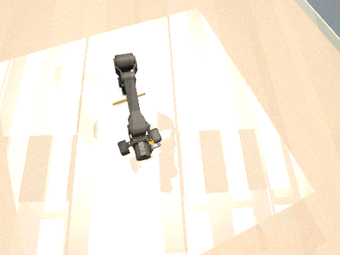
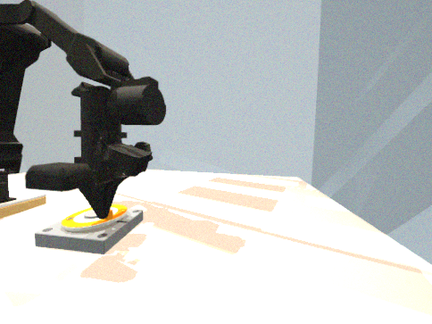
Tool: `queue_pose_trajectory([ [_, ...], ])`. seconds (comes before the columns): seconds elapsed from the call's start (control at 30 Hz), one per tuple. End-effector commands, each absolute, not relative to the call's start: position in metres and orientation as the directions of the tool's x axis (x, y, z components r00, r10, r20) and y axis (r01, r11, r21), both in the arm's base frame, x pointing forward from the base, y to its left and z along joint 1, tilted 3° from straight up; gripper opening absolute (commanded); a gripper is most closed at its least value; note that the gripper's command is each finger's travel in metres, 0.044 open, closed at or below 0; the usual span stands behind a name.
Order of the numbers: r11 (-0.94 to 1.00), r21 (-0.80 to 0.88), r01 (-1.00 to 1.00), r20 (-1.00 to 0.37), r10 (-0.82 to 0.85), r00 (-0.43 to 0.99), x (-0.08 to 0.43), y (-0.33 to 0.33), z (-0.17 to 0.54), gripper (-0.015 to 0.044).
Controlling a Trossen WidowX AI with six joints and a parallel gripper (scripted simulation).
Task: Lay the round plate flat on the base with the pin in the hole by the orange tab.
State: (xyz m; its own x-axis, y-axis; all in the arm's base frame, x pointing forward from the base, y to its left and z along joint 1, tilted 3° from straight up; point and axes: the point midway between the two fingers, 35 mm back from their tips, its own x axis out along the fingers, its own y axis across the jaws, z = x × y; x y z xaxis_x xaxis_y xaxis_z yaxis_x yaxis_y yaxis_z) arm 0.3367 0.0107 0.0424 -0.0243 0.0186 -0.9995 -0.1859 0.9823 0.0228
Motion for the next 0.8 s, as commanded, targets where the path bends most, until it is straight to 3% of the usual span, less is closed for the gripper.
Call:
queue_pose_trajectory([
  [0.0, 0.983, 0.027, -0.184, -0.999, 0.023, -0.024, 0.34, 0.018, 0.044, 0.0],
  [0.77, 0.983, 0.028, -0.184, -0.999, 0.024, -0.024, 0.344, 0.035, 0.048, 0.0],
])
